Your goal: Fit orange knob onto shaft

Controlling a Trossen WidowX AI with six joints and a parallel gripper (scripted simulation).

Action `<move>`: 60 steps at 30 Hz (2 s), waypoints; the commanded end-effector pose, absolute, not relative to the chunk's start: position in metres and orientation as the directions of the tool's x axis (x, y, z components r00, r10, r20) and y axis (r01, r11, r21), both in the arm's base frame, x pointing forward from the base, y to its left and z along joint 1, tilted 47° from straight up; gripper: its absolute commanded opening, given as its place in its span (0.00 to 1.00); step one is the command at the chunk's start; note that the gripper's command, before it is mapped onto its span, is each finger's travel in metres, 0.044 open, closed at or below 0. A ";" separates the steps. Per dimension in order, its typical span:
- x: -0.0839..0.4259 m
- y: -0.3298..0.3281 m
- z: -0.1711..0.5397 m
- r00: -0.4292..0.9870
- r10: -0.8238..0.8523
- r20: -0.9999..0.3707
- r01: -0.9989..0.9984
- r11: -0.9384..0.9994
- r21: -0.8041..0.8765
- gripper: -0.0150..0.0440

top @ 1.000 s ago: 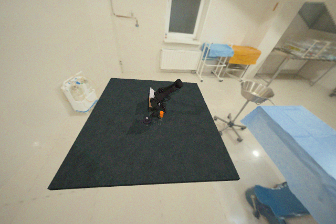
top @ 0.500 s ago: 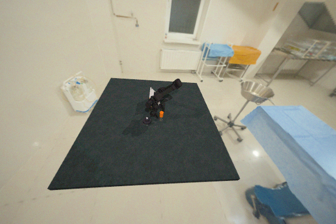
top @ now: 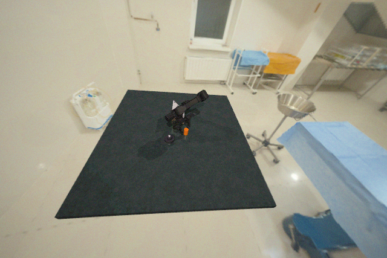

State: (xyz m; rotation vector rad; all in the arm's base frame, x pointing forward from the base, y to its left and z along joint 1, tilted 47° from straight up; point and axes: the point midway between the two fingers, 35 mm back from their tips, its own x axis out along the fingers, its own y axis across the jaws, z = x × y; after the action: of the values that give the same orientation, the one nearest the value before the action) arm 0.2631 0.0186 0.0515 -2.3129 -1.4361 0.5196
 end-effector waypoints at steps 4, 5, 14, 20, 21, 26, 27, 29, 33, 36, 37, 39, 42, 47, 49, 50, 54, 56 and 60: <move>0.261 0.002 0.089 0.389 0.918 -0.080 0.777 -0.374 -0.507 1.00; 0.261 0.002 0.089 0.389 0.918 -0.080 0.777 -0.374 -0.507 1.00; 0.252 0.007 0.095 0.190 0.947 -0.260 0.832 -0.296 -0.469 1.00; 0.253 -0.014 0.104 0.030 0.731 -0.681 0.856 -0.370 -0.360 1.00; 0.254 -0.013 0.105 0.030 0.731 -0.681 0.856 -0.370 -0.360 1.00; 0.254 -0.013 0.105 0.030 0.731 -0.681 0.856 -0.370 -0.360 1.00; 0.254 -0.013 0.105 0.030 0.731 -0.681 0.856 -0.370 -0.360 1.00; 0.254 -0.013 0.105 0.030 0.731 -0.681 0.856 -0.370 -0.360 1.00; 0.254 -0.013 0.105 0.030 0.731 -0.681 0.889 -0.332 -0.317 1.00; 0.254 -0.013 0.105 0.030 0.731 -0.681 0.981 -0.153 -0.121 1.00; 0.254 -0.013 0.105 0.030 0.731 -0.681 0.995 -0.086 -0.049 1.00; 0.254 -0.013 0.105 0.030 0.731 -0.681 0.994 0.049 0.097 1.00; 0.254 -0.013 0.104 0.030 0.731 -0.682 0.919 0.247 0.306 1.00; 0.254 -0.013 0.104 0.030 0.731 -0.682 0.620 0.521 0.586 1.00; 0.254 -0.013 0.104 0.030 0.731 -0.682 0.460 0.595 0.659 1.00; 0.254 -0.013 0.104 0.030 0.731 -0.682 0.412 0.612 0.675 1.00; 0.254 -0.013 0.104 0.030 0.731 -0.682 0.209 0.662 0.719 1.00; 0.254 -0.013 0.104 0.030 0.731 -0.682 0.102 0.676 0.730 1.00; 0.254 -0.013 0.104 0.030 0.731 -0.682 -0.113 0.680 0.724 1.00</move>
State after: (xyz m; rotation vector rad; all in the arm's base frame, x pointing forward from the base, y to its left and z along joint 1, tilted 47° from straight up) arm 0.2539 -0.0123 0.1047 -2.4457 -3.4569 -0.2469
